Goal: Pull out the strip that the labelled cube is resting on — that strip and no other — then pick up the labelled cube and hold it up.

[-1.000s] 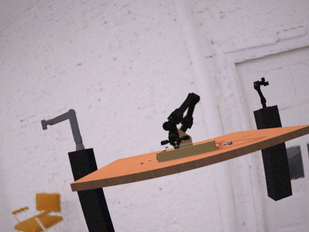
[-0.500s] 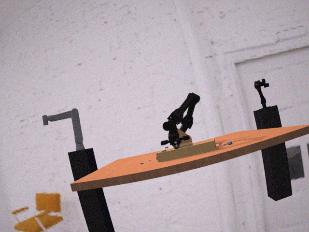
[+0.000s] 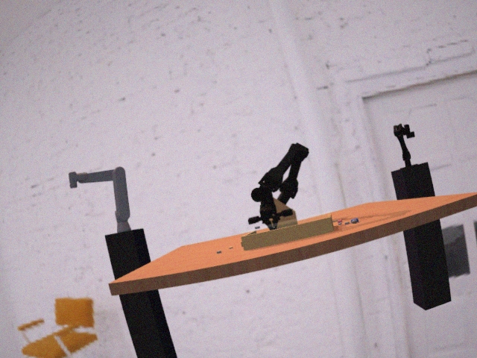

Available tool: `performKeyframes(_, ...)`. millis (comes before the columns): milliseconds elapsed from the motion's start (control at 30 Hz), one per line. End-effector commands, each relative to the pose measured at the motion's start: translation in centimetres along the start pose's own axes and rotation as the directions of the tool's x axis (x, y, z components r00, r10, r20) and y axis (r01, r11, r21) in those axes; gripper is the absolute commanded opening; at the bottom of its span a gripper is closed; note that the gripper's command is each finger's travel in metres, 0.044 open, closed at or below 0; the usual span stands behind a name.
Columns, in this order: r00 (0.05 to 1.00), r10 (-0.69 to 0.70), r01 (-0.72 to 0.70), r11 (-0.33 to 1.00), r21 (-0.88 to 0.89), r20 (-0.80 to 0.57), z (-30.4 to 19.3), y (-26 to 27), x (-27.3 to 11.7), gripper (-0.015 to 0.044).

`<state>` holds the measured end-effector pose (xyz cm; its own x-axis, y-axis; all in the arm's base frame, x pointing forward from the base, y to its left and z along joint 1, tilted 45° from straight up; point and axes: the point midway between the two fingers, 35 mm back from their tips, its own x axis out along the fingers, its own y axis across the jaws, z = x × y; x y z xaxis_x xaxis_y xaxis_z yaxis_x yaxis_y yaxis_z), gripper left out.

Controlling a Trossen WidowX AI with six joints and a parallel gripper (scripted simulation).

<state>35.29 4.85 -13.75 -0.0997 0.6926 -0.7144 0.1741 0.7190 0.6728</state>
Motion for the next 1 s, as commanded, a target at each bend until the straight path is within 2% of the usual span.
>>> performKeyframes(0, 1.000, 0.002, -0.002, 1.000, 0.003, 0.000, 0.0, 0.0, 0.1, 0.0000)
performKeyframes(967, 1.000, 0.002, -0.002, 1.000, 0.005, -0.001, -3.0, -0.1, 0.3, 0.0000)
